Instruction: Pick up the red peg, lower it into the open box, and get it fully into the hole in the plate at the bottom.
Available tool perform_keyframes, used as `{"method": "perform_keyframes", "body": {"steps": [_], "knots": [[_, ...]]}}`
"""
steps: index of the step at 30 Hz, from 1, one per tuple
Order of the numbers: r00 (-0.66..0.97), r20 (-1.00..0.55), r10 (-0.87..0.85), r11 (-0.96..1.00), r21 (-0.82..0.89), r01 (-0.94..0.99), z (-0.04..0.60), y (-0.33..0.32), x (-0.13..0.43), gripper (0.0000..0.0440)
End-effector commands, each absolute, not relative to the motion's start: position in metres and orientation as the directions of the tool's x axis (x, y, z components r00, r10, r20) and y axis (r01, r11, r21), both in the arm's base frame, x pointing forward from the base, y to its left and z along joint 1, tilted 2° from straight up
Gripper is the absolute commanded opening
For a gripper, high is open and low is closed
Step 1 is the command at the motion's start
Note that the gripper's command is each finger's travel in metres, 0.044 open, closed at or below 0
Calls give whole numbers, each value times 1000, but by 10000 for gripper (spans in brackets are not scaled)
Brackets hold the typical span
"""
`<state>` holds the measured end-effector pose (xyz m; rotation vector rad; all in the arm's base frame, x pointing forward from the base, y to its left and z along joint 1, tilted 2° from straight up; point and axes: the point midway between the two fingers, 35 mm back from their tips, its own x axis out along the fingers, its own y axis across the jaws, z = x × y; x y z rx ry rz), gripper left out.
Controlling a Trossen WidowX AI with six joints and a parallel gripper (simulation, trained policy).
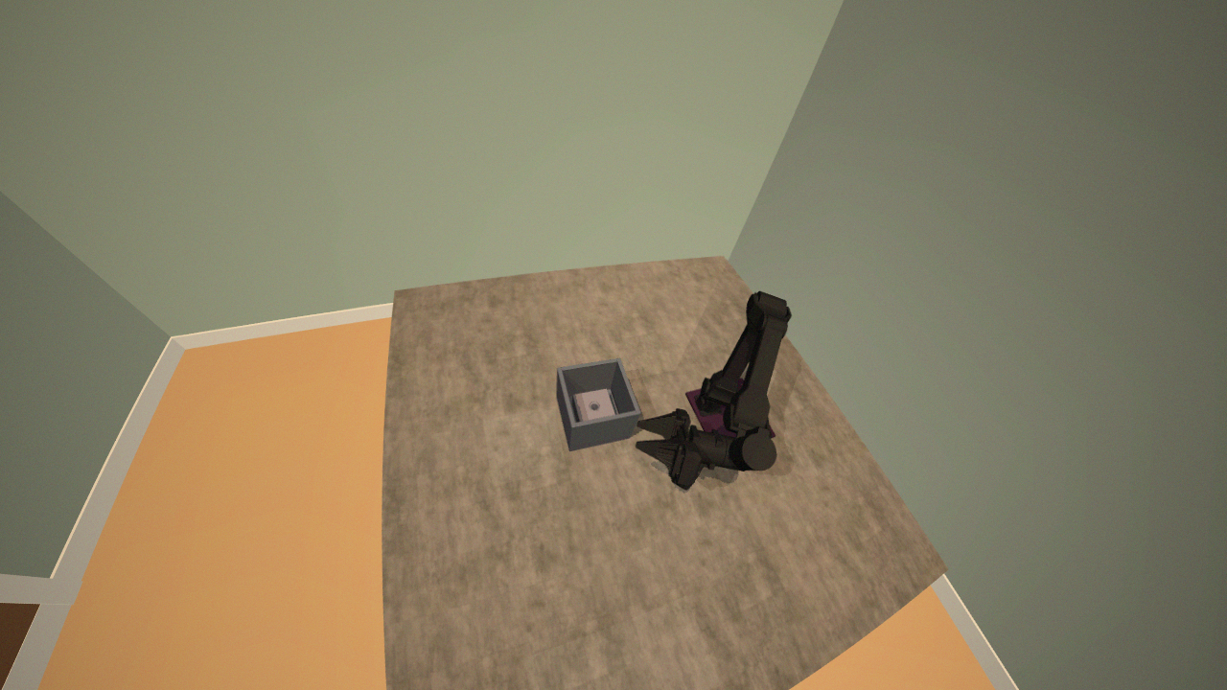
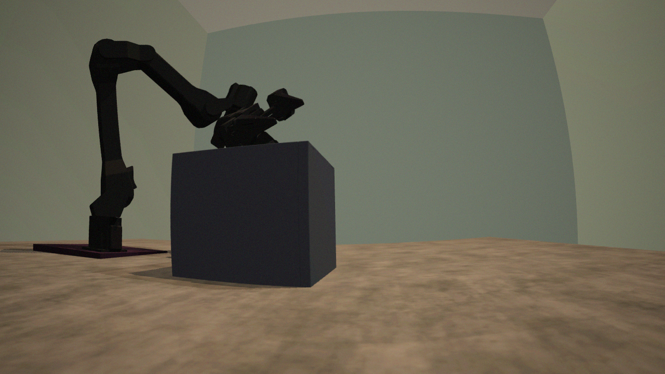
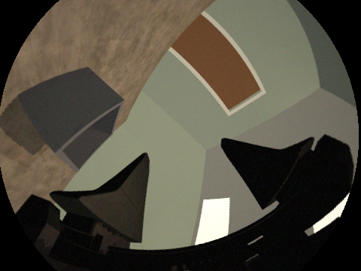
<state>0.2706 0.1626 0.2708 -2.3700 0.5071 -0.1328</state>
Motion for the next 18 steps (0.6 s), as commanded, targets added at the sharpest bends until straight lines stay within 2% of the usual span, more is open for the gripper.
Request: {"method": "perform_keyframes", "body": {"steps": [1, 3, 18], "knots": [[920, -47, -390, -658, -684, -314, 272, 162, 273, 421], [923, -58, -380, -612, -732, -298, 272, 162, 277, 440], [934, -141, -329, -165, -965, -203, 282, 145, 302, 440]]}}
